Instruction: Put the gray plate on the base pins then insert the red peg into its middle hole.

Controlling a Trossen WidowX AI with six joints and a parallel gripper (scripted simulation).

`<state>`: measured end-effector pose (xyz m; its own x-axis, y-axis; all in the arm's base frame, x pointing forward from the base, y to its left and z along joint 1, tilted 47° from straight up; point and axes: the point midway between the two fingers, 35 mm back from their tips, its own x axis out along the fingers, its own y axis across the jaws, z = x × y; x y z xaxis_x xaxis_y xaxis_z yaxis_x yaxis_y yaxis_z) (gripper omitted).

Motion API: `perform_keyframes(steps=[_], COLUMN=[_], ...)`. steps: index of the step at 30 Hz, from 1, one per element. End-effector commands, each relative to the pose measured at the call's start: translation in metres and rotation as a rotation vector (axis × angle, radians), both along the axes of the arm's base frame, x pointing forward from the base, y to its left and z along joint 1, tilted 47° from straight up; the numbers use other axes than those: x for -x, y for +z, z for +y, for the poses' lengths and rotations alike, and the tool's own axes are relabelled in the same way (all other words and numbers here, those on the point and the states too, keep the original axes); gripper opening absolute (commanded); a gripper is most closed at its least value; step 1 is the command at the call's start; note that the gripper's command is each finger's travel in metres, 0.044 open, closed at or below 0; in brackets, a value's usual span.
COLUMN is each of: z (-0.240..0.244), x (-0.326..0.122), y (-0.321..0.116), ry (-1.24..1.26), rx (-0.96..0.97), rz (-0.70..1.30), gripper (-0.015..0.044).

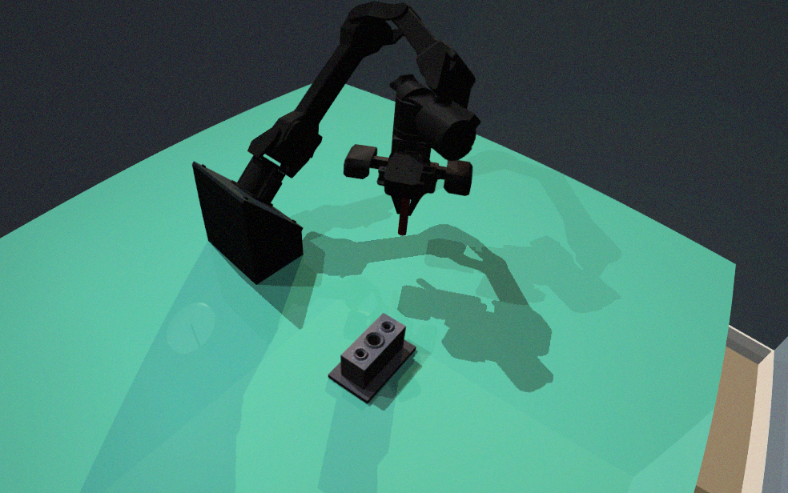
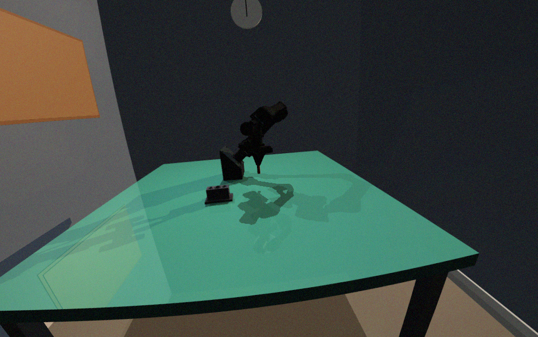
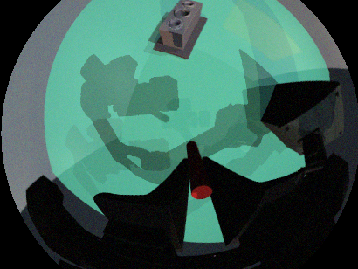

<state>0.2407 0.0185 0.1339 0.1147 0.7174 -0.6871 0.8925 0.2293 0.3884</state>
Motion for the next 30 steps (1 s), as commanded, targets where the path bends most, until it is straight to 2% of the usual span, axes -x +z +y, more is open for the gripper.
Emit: perform_keyframes(steps=[1, 30], z=[-0.004, -0.061], x=[-0.005, -0.053], y=[-0.003, -0.044], ry=[0.001, 0.000], rx=[0.000, 0.015], rz=[0.004, 0.004], gripper=[0.0000, 0.0000])
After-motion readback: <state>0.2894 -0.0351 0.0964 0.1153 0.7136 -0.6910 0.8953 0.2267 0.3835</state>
